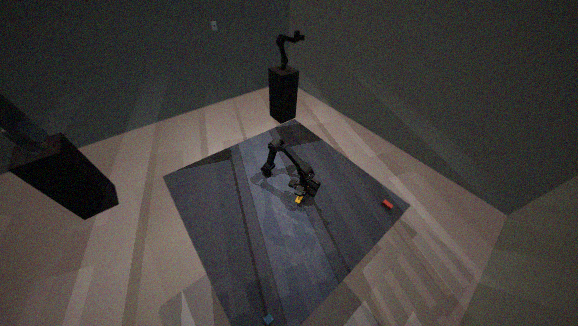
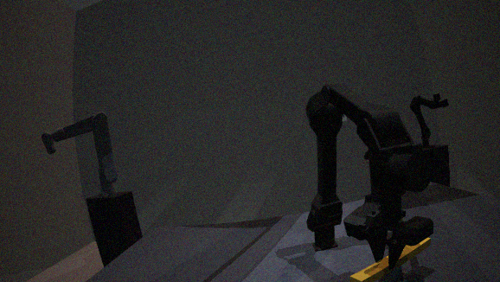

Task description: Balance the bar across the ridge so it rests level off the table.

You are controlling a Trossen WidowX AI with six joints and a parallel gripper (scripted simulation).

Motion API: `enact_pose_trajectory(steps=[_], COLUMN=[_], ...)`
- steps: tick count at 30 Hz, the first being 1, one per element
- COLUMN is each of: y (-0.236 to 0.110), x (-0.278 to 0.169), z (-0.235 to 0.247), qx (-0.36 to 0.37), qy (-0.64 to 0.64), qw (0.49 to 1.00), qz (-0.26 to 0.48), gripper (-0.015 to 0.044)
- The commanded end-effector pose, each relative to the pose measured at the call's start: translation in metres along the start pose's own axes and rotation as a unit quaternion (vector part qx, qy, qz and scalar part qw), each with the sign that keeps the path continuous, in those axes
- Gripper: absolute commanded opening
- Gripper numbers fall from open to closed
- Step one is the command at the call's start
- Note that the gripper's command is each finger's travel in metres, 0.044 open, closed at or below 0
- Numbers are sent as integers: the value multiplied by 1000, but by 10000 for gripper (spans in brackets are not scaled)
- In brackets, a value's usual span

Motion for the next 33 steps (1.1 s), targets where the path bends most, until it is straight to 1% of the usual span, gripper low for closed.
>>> enact_pose_trajectory(steps=[1,9,15,16,33], y=[0,0,0,0,0], x=[0,0,0,0,0], z=[0,0,0,0,0], qx=[0,0,0,0,0], qy=[0,0,0,0,0], qw=[1000,1000,1000,1000,1000], qz=[0,0,0,0,0], gripper=[0,0,157,167,168])
Point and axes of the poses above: the point midway between the two fingers, 35 mm back from their tips, its own y axis out along the fingers, its own z axis across the jaws, x = y × z, the point moved 4 cm from there along -y, back along the fingers, and after that the axes turned 10 degrees about -y, right-handed, at the moved point
